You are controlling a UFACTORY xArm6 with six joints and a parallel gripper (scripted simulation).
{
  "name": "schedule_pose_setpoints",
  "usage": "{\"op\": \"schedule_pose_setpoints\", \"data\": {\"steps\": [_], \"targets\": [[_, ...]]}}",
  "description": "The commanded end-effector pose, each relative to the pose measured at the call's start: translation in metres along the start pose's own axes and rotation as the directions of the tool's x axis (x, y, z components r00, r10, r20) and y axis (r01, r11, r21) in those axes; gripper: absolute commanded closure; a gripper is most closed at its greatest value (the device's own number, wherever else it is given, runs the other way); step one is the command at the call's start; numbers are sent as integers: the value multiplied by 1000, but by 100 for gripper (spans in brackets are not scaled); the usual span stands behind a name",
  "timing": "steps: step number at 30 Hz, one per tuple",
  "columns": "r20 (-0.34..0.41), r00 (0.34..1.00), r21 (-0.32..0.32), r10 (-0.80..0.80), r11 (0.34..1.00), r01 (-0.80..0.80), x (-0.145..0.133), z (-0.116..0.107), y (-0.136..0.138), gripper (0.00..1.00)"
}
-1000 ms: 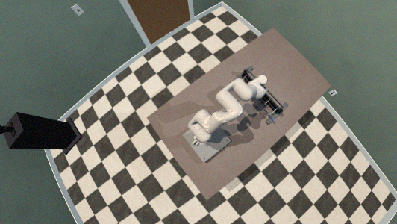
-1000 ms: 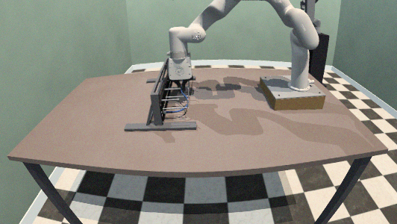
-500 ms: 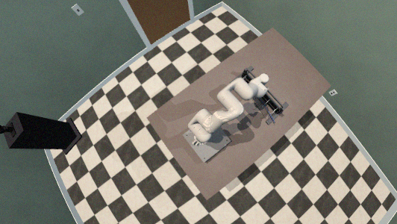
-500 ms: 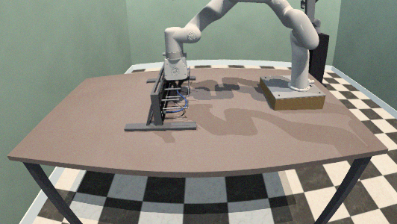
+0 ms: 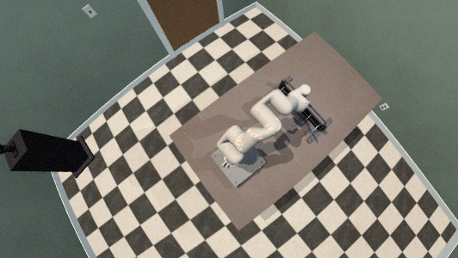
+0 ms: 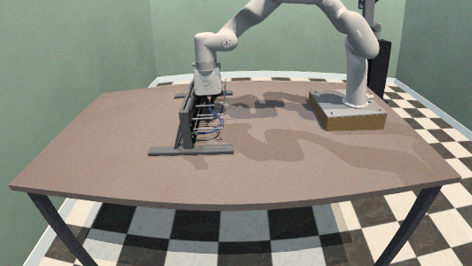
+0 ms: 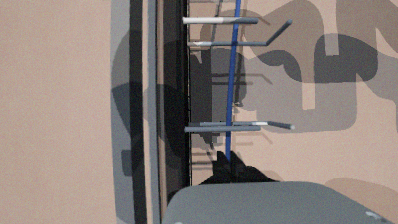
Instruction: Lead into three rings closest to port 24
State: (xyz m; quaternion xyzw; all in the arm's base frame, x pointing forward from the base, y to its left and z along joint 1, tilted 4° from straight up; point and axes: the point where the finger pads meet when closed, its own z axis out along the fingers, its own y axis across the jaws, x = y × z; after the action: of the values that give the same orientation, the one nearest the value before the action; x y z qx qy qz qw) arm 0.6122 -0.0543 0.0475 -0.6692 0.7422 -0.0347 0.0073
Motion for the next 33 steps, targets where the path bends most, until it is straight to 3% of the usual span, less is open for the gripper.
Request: {"op": "schedule_pose_setpoints", "data": {"steps": [1,13,14,33], "targets": [[0,1000,6,0,1000,0,0,-2,-2,100],[0,1000,6,0,1000,0,0,-2,-2,100],[0,1000,6,0,1000,0,0,-2,-2,67],[0,1000,6,0,1000,0,0,-2,-2,67]]}}
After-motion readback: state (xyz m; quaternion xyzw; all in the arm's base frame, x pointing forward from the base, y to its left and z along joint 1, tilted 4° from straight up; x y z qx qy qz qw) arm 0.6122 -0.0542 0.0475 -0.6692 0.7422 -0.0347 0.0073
